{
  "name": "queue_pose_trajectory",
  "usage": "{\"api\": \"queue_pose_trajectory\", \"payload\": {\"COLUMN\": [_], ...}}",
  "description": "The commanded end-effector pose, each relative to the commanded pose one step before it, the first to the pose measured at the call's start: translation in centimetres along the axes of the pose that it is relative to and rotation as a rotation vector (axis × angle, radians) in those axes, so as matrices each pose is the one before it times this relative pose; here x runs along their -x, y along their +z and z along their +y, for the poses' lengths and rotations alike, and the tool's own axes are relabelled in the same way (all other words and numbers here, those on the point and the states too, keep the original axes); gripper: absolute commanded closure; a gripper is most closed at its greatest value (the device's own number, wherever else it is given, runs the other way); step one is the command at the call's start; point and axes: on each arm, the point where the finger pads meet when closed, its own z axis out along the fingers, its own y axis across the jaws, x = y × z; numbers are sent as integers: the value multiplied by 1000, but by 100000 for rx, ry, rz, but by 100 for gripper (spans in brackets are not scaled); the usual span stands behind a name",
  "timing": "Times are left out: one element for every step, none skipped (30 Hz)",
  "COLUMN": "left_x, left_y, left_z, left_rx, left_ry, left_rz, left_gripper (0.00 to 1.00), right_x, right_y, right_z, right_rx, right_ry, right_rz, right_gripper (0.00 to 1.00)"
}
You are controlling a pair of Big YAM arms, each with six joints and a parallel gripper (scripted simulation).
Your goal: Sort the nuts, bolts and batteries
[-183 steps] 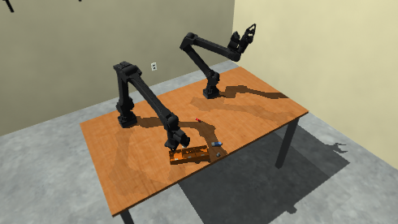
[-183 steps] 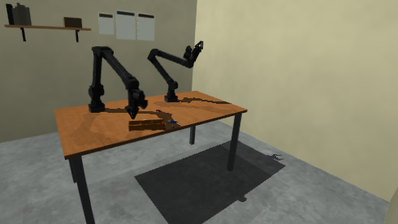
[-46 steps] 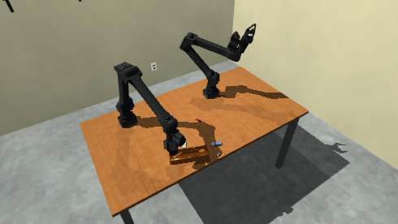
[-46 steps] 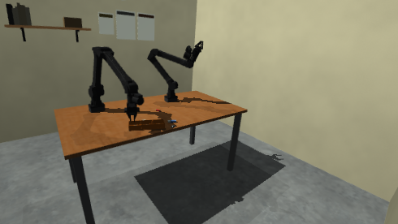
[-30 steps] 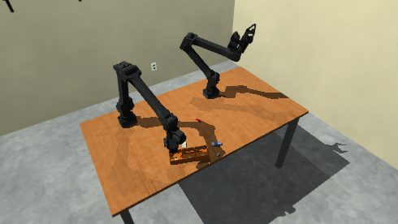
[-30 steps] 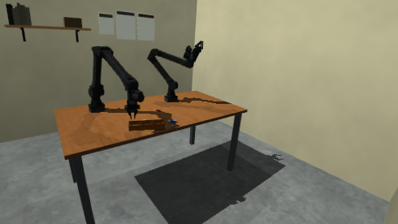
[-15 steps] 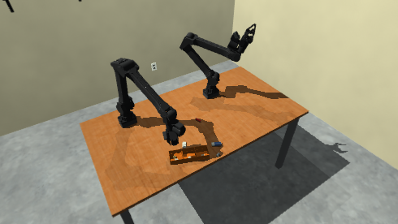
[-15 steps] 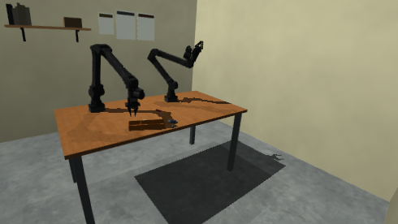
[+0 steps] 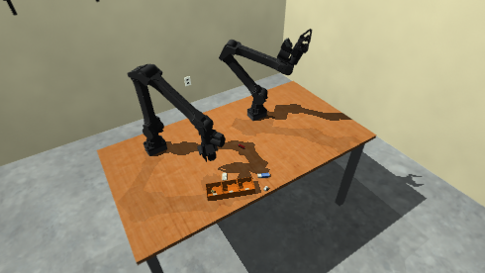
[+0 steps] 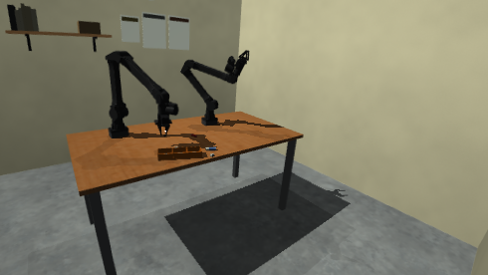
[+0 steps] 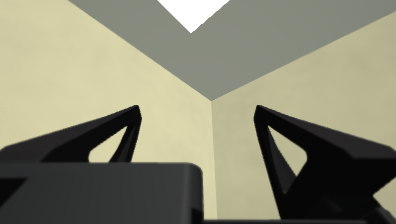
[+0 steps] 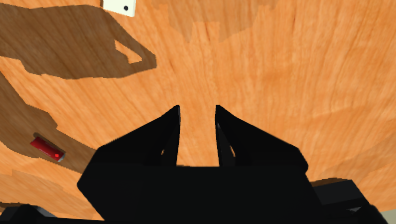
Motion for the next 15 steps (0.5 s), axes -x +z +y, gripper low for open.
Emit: {"api": "queue_pose_trajectory", "payload": {"left_x": [1080,0,0,0,0,0,0,0,0,0,0,0,0,0,0], "left_y": [79,0,0,0,0,0,0,0,0,0,0,0,0,0,0], "left_z": [444,0,0,0,0,0,0,0,0,0,0,0,0,0,0], "left_rx": [584,0,0,0,0,0,0,0,0,0,0,0,0,0,0], "left_ry": [1607,0,0,0,0,0,0,0,0,0,0,0,0,0,0], "left_rz": [-3226,0,0,0,0,0,0,0,0,0,0,0,0,0,0], "left_gripper": [0,0,0,0,0,0,0,0,0,0,0,0,0,0,0], "right_x": [-2409,-834,-834,-834,0,0,-825,-834,-834,-834,-835,-835,-837,-851,-854], "right_y": [-1067,-20,-20,-20,0,0,-21,-21,-21,-21,-21,-22,-22,-22,-22], "right_z": [1368,111,111,111,0,0,105,111,110,110,110,110,108,79,71], "right_rx": [3263,27,27,27,0,0,-22,29,29,29,29,28,17,-101,-135], "right_ry": [3143,1,1,1,0,0,2,1,1,1,1,1,1,1,0], "right_rz": [-3528,60,61,62,0,0,-6,63,64,65,66,67,74,133,142], "right_gripper": [70,70,70,70,70,70,70,70,70,70,70,70,70,70,70]}}
